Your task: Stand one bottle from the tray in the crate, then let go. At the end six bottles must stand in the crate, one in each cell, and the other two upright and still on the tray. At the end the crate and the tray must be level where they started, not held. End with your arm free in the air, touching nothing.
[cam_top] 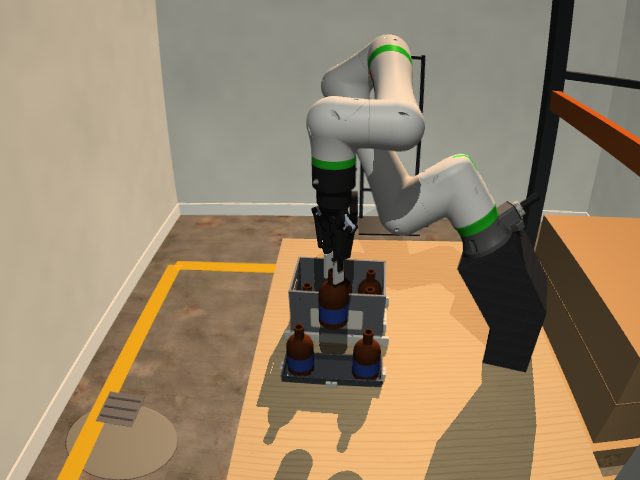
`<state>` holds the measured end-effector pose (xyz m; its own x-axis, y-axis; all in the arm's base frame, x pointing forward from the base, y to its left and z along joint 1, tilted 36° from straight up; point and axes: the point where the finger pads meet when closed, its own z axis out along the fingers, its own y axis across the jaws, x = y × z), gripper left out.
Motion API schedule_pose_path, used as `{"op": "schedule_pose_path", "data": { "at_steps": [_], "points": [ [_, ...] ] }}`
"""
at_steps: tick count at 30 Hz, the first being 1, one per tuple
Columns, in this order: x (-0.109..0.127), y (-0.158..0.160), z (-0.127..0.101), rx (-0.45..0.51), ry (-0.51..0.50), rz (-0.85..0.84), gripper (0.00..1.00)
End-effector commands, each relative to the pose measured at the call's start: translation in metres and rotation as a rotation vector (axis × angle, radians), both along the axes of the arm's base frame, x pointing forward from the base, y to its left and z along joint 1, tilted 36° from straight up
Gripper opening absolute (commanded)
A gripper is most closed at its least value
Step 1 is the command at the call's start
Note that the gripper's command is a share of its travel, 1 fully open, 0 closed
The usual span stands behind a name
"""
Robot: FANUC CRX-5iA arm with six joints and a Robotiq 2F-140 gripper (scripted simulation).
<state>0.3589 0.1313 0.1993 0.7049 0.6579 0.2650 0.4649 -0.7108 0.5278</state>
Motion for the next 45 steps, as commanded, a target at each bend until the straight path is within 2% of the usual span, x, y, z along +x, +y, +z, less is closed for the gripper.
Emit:
{"op": "schedule_pose_path", "data": {
  "at_steps": [1, 45],
  "points": [
    [-0.0001, 0.0002, 0.0002, 0.0, 0.0, 0.0, 0.0],
    [0.0006, -0.0061, 0.0025, 0.0, 0.0, 0.0, 0.0]
  ]
}}
